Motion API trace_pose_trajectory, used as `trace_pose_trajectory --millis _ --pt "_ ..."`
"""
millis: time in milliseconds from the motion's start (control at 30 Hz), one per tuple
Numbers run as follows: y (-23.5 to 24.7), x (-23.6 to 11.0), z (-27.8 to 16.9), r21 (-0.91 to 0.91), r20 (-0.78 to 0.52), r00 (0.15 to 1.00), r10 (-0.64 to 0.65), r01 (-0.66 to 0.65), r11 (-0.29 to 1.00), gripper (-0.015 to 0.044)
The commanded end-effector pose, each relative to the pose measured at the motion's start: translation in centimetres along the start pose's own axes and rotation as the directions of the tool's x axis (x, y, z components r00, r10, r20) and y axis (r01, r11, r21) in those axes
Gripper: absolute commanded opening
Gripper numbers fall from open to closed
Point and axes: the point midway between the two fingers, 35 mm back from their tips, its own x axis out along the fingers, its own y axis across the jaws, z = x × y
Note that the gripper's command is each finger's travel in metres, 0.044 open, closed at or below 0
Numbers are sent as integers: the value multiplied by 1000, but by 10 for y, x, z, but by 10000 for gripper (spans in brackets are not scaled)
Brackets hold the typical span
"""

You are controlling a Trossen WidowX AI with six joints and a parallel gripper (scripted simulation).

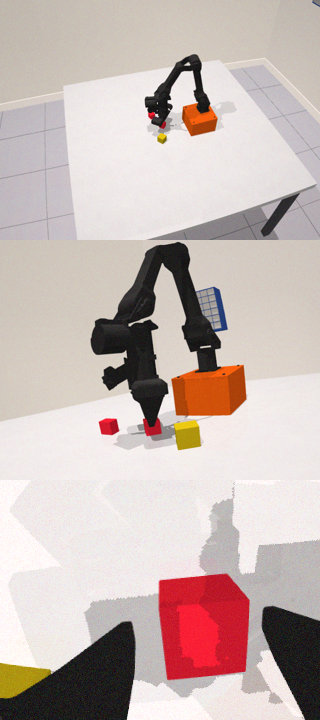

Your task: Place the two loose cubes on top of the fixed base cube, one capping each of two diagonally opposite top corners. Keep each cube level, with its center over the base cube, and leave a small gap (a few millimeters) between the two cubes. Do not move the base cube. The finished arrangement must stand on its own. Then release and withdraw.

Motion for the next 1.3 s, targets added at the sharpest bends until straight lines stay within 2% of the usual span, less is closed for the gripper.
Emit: trace_pose_trajectory --millis 0,33,233,433,1267 --pt "-2 8 -4 4 -14 1000 -3 3 1000 265" --pt "-2 8 -4 4 -14 1000 -3 3 1000 265" --pt "-2 8 -4 4 -14 1000 -3 3 1000 107" --pt "-1 4 -3 4 -14 1000 -3 3 1000 105" --pt "2 -71 2 3 -13 1000 -2 2 1000 105"
